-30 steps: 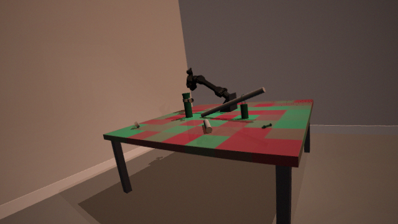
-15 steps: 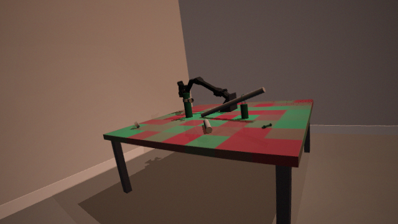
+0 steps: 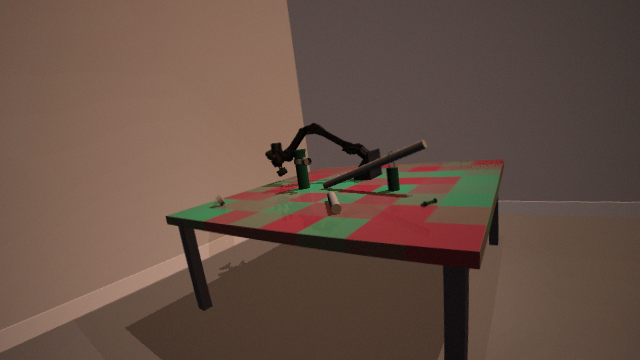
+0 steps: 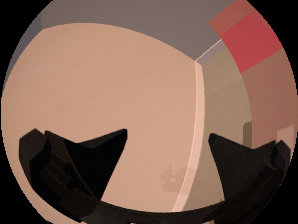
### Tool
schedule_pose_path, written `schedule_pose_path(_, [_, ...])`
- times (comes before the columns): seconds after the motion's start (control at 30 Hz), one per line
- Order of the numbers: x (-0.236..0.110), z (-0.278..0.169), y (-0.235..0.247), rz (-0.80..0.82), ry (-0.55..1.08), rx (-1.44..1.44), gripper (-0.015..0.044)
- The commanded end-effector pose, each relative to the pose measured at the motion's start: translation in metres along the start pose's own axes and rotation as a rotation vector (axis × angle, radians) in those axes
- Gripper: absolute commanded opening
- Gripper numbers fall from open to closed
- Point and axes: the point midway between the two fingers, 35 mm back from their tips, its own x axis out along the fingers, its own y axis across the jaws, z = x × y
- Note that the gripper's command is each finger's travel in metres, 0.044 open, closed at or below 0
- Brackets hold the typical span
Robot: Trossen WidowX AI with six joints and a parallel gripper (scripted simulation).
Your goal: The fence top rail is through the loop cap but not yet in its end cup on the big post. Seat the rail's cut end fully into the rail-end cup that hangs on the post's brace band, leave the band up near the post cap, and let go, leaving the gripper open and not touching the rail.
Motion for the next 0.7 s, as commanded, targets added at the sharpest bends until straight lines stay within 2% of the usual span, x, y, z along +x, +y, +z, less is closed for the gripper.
schedule_pose_path(0.0, [-0.041, -0.047, -0.016, -0.087, 0.150, -0.072, 0.0440])
schedule_pose_path(0.17, [-0.109, -0.102, -0.038, -0.186, 0.358, -0.193, 0.0440])
schedule_pose_path(0.37, [-0.207, -0.149, -0.062, -0.264, 0.619, -0.374, 0.0440])
schedule_pose_path(0.67, [-0.370, -0.169, -0.082, -0.273, 1.021, -0.680, 0.0440])
